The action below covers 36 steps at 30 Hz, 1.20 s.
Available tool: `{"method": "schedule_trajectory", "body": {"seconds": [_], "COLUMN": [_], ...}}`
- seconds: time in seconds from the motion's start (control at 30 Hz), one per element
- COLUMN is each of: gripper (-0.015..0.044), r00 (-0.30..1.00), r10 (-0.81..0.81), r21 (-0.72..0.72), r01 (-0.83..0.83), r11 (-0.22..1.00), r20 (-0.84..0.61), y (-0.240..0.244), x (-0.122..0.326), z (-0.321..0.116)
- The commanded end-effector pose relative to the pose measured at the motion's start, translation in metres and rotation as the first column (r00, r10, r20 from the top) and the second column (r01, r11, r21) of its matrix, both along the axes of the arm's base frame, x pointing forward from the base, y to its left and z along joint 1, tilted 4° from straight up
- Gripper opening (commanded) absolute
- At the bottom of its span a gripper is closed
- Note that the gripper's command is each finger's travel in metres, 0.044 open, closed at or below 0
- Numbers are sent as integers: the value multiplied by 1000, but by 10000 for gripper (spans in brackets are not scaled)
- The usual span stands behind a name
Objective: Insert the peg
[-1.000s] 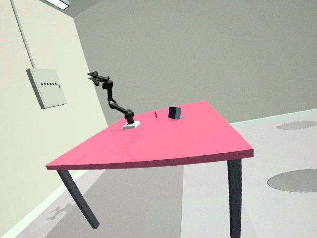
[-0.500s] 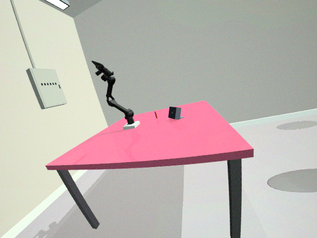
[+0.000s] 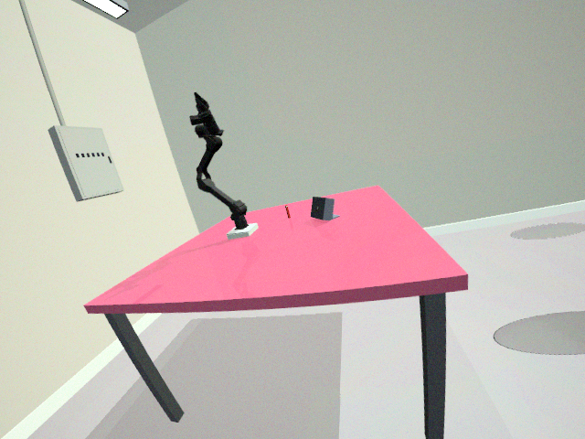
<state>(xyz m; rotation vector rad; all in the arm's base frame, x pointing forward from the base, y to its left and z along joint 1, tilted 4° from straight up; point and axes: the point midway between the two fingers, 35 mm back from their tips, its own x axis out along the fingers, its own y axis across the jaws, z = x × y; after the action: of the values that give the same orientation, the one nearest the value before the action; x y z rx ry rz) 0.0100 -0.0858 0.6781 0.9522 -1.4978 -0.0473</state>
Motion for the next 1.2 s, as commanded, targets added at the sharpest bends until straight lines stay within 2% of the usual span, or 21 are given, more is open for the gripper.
{"method": "schedule_trajectory", "body": {"seconds": [0.0,0.3,0.67,0.9,1.17], "gripper": [440,440,440,440,440], "r00": [990,891,621,412,175], "r10": [27,56,-4,-94,-240], "r21": [-41,-134,-243,-287,-296], "r01": [-33,-129,-300,-438,-607], "r11": [999,983,923,852,737], "r20": [-140,-450,-783,-907,-955], "y": [7,36,89,129,176], "x": [50,148,255,304,338], "z": [-5,-32,-98,-154,-228]}}
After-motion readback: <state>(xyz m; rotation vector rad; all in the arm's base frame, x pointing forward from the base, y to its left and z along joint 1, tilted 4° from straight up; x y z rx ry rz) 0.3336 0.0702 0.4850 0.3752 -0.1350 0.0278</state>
